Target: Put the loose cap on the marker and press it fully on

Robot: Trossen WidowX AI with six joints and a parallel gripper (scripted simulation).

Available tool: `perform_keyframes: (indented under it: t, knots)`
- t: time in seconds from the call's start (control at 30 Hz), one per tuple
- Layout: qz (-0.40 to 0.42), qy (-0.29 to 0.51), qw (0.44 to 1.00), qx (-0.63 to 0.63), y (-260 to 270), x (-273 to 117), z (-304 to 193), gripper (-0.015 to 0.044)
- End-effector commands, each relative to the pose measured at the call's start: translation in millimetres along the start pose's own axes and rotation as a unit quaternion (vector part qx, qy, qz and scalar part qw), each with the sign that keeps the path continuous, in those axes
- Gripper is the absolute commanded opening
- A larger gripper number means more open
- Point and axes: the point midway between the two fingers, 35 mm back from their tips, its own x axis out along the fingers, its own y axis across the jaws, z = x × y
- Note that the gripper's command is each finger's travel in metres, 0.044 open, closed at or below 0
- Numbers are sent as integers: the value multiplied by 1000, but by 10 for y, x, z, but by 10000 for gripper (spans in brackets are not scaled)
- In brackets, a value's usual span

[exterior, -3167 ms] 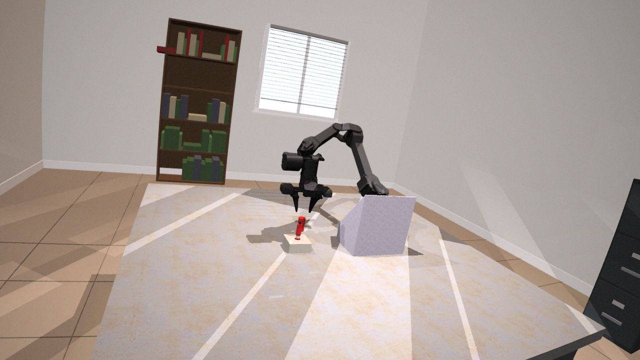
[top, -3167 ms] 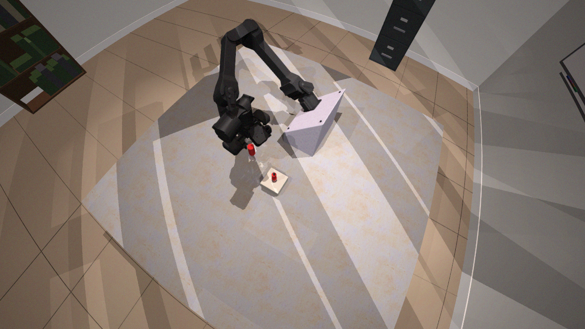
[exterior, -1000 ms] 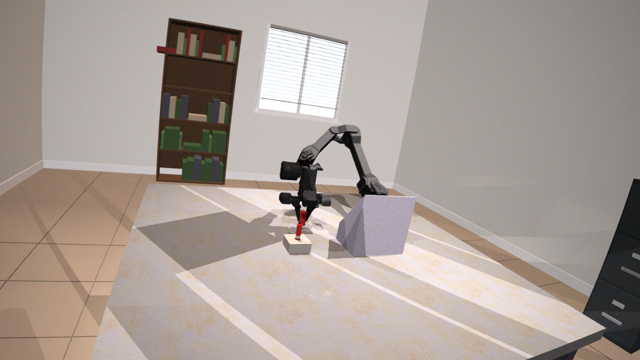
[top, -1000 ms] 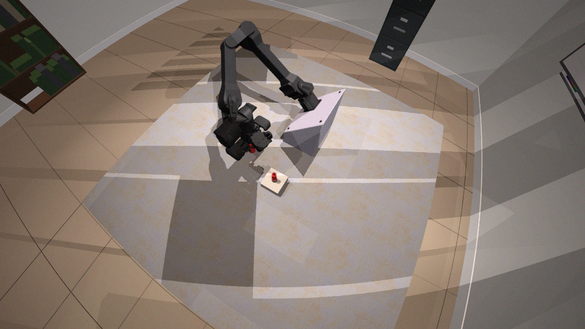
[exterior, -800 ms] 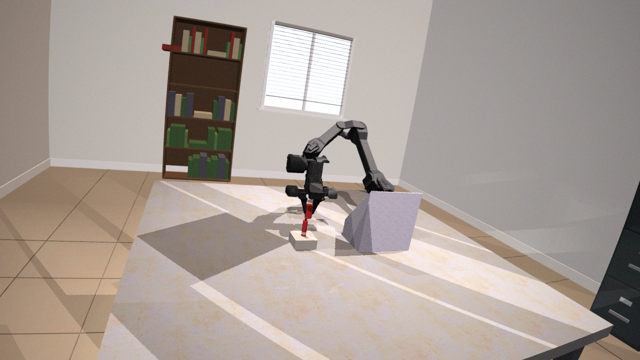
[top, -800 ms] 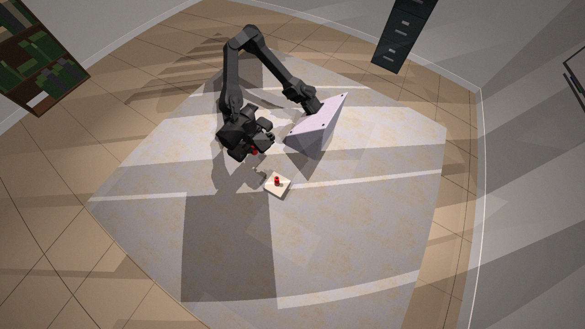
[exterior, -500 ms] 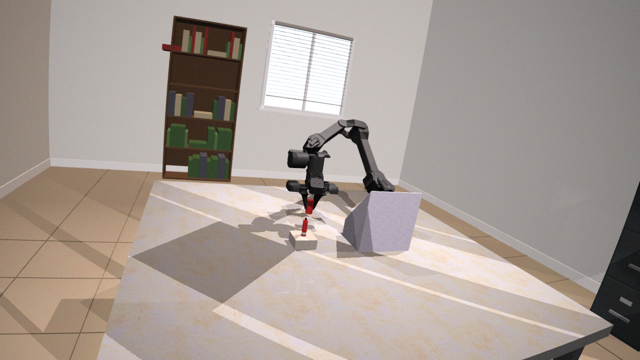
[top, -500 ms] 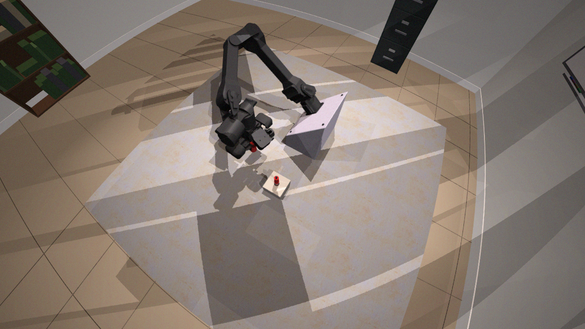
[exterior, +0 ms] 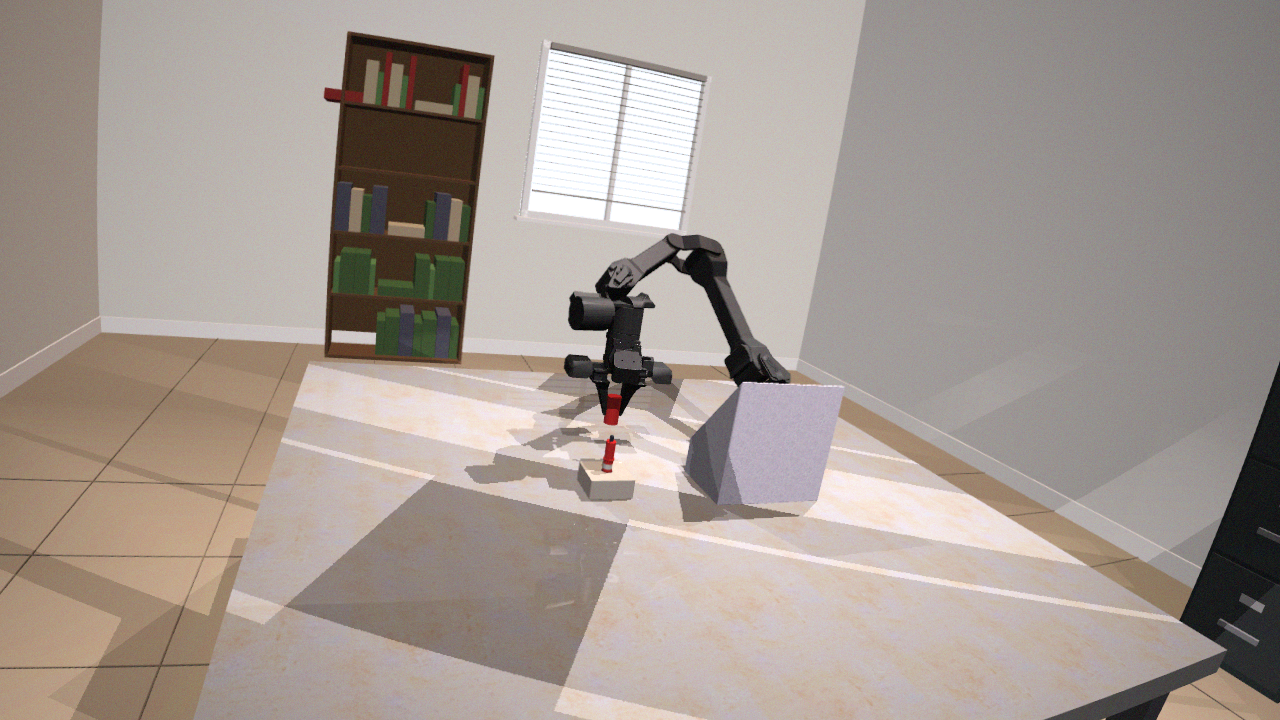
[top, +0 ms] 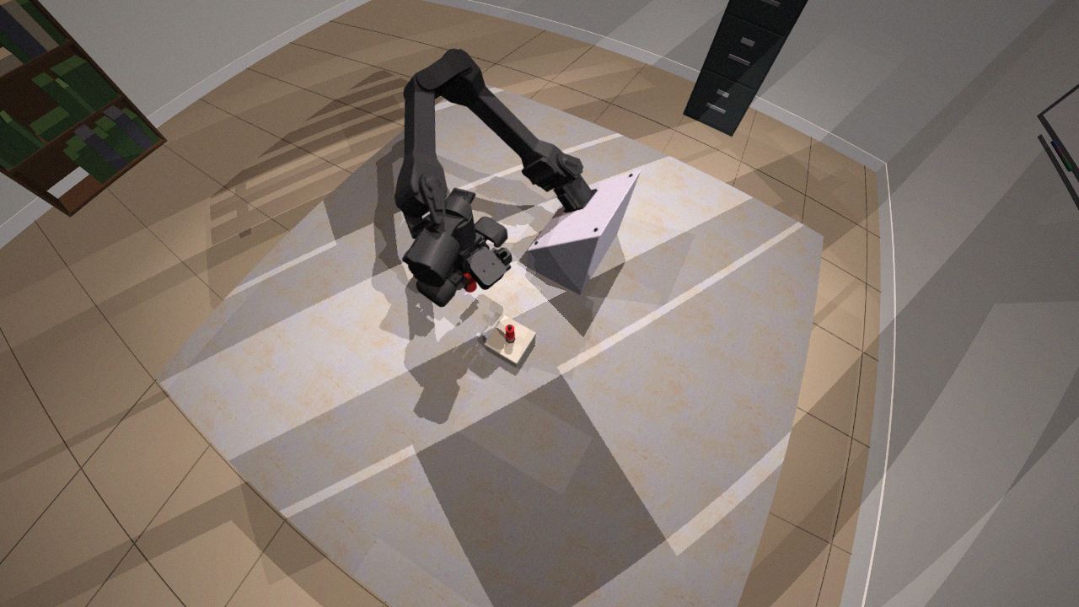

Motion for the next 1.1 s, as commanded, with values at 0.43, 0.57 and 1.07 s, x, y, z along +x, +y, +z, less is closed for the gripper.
perform_keyframes:
  t: [0.43,0.57,1.07]
  knots:
    - [1,-6,1000,0,-209,-190,519,0]
    - [1,-6,1000,0,-239,-233,646,0]
    - [2,0,1000,2,-292,-388,1139,0]
